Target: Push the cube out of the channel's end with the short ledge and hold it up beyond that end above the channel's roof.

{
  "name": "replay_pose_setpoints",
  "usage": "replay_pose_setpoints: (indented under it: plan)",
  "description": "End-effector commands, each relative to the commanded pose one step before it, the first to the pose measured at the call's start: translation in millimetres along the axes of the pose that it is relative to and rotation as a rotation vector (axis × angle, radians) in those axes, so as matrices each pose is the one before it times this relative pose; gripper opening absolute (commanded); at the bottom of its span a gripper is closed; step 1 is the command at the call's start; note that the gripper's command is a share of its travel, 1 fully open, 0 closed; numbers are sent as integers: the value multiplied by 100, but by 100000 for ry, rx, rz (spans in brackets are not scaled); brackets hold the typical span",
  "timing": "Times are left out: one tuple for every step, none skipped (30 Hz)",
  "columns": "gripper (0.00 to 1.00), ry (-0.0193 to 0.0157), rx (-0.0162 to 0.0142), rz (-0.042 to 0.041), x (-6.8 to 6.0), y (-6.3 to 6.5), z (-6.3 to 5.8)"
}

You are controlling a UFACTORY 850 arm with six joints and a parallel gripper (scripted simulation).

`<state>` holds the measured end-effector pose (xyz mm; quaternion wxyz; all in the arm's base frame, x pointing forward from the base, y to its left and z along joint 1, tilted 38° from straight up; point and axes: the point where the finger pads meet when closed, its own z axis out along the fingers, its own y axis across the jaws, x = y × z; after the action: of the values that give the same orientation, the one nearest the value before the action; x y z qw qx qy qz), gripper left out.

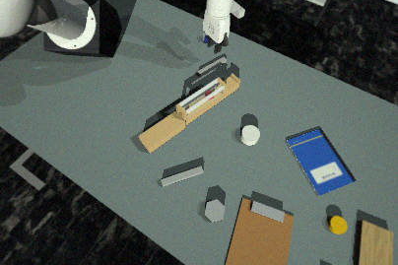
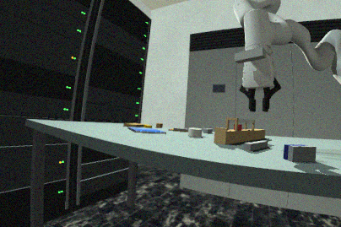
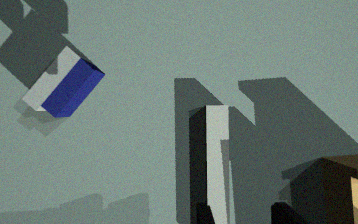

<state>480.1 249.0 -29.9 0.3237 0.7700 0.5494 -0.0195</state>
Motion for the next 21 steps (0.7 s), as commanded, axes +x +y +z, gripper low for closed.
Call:
replay_pose_setpoints:
  plan:
    - [39,65,-33,3,57,40,1624]
    - [39,0,0,0,5,6,619]
    - [39,0,0,0,5,6,672]
    - [39,0,0,0,5,6,707]
    - [39,0,0,0,6,7,723]
    - [39,0,1,0,5,6,716]
    - [39,0,0,0,0,0,0]
    - [39,0,0,0,0,0,0]
    - [39,0,-1,0,6,7,690]
    - [39,0,0,0,5,6,642]
    - [39,0,0,0,4,5,576]
    - [39,0,0,0,4,4,495]
    - [39,0,0,0,3,4,402]
    - [39,0,0,0,2,3,302]
    - [39,0,0,0,2,2,205]
    - [39,0,0,0,1,1,116]
    - [39,0,0,0,0,0,47]
    - [39,0,0,0,0,0,7]
    - [39,0,0,0,0,0,3]
    - [39,0,0,0,0,0,21]
    - [39,0,0,0,0,0,51]
